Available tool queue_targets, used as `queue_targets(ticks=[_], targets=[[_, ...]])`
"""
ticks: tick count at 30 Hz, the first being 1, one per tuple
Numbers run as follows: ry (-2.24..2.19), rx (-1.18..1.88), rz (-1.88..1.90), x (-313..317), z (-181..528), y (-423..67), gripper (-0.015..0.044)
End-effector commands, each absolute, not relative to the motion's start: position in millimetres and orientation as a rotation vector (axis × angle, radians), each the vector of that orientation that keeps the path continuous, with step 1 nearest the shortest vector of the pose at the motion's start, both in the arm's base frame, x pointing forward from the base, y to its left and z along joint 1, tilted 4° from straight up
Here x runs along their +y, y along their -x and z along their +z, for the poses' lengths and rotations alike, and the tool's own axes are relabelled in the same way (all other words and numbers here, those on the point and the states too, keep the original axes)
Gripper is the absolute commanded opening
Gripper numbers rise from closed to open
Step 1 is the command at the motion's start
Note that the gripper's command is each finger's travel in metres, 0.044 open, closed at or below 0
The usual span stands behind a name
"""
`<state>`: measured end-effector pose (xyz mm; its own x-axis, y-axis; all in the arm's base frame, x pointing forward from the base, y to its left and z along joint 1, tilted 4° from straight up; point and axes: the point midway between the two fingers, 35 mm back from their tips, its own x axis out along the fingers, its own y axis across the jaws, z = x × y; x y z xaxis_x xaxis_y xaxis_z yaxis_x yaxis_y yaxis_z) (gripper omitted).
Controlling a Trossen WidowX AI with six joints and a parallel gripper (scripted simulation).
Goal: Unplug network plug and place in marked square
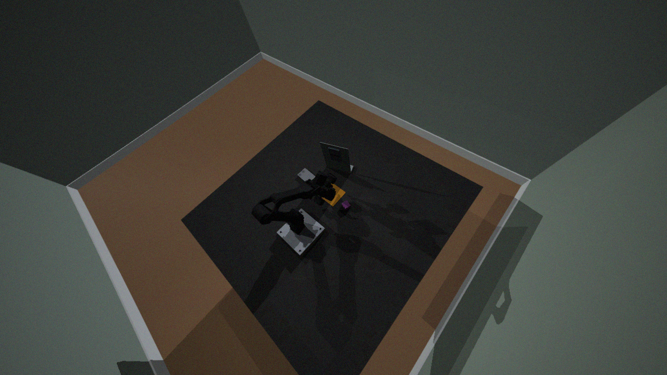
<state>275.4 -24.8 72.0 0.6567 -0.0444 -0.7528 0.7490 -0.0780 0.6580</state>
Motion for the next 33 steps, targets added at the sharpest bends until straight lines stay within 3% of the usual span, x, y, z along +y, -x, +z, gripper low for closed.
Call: queue_targets(ticks=[1, 33], targets=[[-1.511, 0.617, -0.741, -25.4, 61.8, -274.0, 0.0], [-1.511, 0.617, -0.741, -23.1, 36.1, -275.8, 0.0]])
